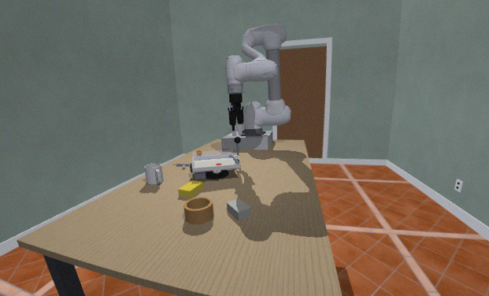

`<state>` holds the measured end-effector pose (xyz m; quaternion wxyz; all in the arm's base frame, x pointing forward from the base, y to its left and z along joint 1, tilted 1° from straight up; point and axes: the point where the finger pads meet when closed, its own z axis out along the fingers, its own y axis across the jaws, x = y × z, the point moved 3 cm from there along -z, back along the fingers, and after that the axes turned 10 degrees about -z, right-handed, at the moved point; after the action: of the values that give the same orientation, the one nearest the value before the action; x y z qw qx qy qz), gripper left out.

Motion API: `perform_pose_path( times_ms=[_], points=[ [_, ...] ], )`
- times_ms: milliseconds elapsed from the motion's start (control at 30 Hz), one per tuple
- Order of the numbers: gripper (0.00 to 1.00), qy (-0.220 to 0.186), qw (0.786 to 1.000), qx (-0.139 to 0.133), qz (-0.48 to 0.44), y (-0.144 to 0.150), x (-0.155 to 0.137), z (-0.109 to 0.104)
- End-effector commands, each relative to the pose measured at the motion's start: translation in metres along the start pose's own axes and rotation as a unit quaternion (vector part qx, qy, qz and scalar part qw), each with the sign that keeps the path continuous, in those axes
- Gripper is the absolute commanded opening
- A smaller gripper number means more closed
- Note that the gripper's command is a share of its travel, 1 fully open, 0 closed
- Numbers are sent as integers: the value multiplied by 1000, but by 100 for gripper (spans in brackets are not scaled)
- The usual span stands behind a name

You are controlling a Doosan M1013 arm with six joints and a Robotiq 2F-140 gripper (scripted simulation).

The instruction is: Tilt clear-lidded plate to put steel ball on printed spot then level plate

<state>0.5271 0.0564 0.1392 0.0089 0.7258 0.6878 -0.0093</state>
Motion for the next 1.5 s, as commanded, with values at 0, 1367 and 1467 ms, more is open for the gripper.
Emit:
perform_pose_path(
  times_ms=[0,1367,1467],
  points=[
    [36,0,1000,0,0,0,0,0],
    [36,0,1000,0,0,0,0,22],
    [36,0,1000,0,0,0,0,24]
  ],
)
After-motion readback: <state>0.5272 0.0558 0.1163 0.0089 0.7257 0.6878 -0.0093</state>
